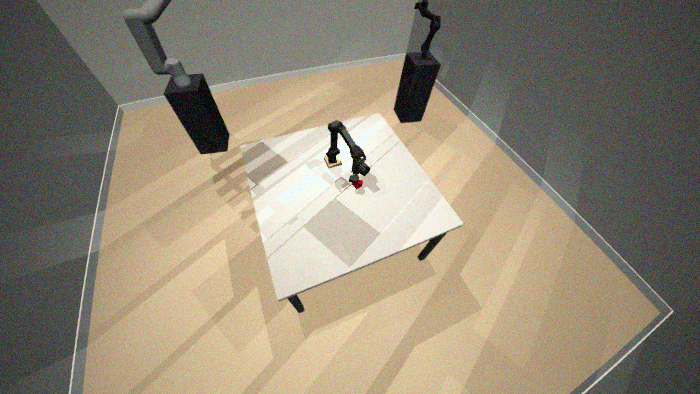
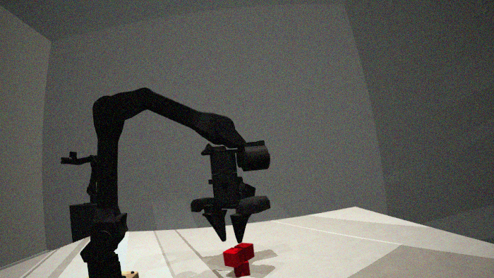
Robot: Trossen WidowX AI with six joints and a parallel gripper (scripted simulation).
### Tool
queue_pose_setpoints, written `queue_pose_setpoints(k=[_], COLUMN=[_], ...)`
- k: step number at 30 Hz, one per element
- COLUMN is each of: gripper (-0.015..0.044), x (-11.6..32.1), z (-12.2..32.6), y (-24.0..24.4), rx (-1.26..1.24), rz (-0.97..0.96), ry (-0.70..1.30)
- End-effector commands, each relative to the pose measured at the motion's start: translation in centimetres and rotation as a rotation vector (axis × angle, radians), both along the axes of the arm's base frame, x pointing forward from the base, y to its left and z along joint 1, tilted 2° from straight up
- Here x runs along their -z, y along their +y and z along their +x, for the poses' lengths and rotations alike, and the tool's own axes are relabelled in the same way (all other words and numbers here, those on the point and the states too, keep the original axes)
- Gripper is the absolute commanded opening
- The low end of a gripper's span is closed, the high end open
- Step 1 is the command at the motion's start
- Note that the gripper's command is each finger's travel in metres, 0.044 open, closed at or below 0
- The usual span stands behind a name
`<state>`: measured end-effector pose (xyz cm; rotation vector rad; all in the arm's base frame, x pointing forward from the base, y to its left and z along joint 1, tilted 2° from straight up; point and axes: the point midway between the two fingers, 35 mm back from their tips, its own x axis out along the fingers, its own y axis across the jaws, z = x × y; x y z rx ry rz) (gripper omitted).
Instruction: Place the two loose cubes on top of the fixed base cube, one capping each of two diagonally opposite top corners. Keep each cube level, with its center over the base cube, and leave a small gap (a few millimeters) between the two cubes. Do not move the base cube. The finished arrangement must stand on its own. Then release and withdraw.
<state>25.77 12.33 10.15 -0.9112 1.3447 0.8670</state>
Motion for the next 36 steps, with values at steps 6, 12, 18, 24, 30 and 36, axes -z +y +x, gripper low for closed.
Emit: queue_pose_setpoints(k=[6, 12, 18, 24, 30, 36], gripper=[0.0205, 0.0205, 0.0205, 0.0284, 0.04, 0.04], x=[-1.5, -2.3, -3.1, -3.5, -4.0, -3.8], z=[0.0, -0.1, -0.1, -0.1, -0.1, -0.7], y=[0.0, 0.0, 0.0, 0.0, 0.0, 1.9], rx=[0.003, 0.003, 0.003, -0.001, -0.001, -0.002], rz=[0.003, 0.003, 0.003, 0.002, 0.002, 0.003], ry=[-0.005, -0.005, -0.005, -0.004, -0.004, -0.001])
